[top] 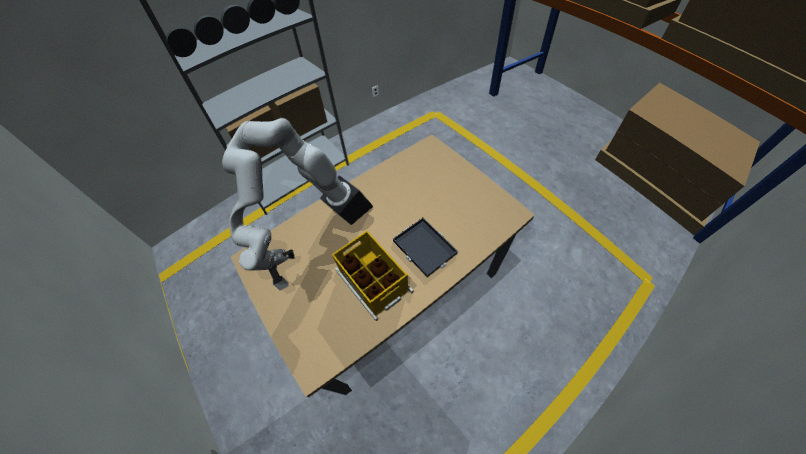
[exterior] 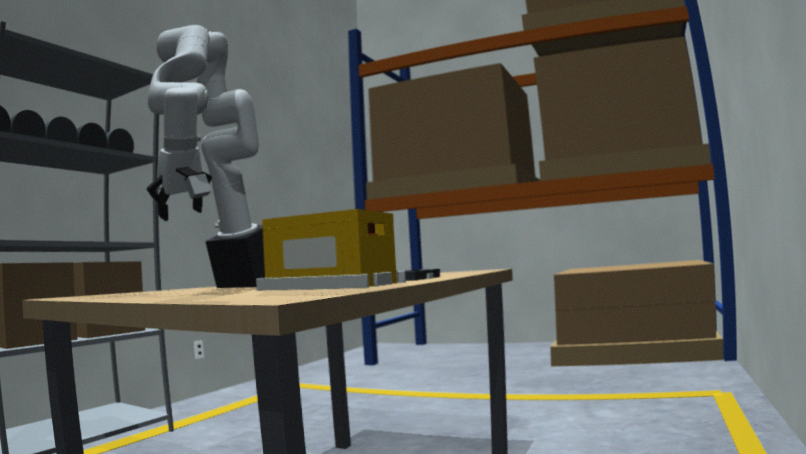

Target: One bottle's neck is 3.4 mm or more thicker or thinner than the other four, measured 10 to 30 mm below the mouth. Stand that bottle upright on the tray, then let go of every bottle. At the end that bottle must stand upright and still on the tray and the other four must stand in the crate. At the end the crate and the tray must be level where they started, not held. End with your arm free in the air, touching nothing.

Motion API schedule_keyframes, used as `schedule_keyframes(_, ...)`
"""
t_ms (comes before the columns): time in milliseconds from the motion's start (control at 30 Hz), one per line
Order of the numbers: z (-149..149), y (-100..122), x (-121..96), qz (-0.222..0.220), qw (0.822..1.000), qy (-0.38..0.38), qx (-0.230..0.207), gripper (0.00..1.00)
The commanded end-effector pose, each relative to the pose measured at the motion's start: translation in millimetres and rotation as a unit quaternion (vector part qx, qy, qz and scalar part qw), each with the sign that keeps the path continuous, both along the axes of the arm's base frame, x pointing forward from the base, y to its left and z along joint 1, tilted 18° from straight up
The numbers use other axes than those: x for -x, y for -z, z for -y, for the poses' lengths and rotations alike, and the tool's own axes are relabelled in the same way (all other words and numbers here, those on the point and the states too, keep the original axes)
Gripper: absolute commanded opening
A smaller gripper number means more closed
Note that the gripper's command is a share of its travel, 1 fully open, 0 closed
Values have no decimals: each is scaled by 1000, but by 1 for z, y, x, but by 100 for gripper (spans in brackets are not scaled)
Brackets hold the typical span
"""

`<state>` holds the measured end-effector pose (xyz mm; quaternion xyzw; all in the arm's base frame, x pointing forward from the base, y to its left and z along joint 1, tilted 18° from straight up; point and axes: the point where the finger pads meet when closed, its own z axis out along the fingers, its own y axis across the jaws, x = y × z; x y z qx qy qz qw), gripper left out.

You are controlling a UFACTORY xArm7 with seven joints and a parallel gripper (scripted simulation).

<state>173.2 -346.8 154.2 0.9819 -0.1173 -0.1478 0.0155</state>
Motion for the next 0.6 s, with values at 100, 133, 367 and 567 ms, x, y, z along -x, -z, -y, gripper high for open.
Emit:
schedule_keyframes(100,0,-2,-3,1,1000,3,2,100)
schedule_keyframes(133,-13,-8,-28,11,1000,-5,9,100)
schedule_keyframes(367,-29,-14,-54,21,1000,-13,15,100)
schedule_keyframes(567,-48,-21,-80,33,999,-22,20,100)
